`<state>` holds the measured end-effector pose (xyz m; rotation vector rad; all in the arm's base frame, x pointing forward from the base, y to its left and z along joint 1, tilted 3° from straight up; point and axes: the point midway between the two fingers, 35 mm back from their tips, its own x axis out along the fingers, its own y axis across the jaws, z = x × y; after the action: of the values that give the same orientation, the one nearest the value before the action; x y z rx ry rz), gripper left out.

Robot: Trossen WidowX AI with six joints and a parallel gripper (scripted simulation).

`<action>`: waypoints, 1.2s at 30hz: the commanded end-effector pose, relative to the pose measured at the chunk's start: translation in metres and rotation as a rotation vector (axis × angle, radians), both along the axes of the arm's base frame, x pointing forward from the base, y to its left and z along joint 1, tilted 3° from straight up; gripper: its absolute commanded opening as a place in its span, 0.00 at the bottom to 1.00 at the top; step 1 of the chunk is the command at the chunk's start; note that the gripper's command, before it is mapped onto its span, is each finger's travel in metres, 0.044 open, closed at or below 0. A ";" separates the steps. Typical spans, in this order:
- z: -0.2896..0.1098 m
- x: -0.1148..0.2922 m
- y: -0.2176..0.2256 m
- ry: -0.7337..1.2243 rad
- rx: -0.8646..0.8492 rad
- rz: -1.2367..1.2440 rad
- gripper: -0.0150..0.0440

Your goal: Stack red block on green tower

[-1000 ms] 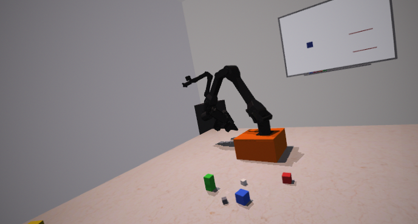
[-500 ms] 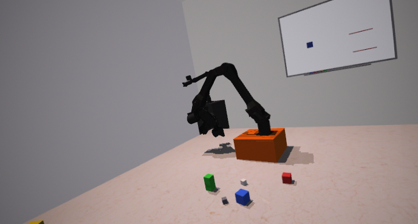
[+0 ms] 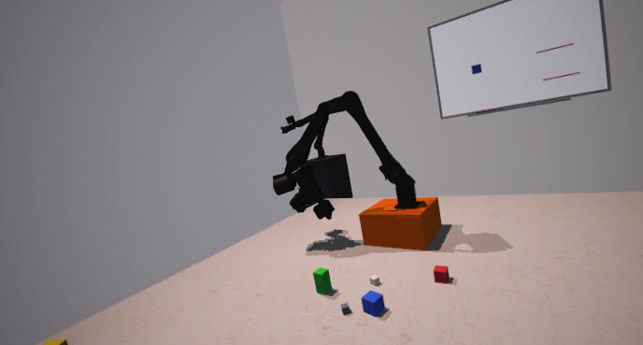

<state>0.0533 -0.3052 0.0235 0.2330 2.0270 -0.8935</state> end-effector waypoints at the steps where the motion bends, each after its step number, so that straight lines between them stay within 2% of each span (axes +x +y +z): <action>1: -0.002 0.027 0.009 -0.042 -0.016 0.042 1.00; 18: -0.009 0.148 0.089 -0.236 -0.020 0.265 1.00; 36: -0.011 0.212 0.220 -0.405 0.088 0.474 1.00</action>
<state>0.2589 -0.1061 0.0125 -0.0222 1.6602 -0.4616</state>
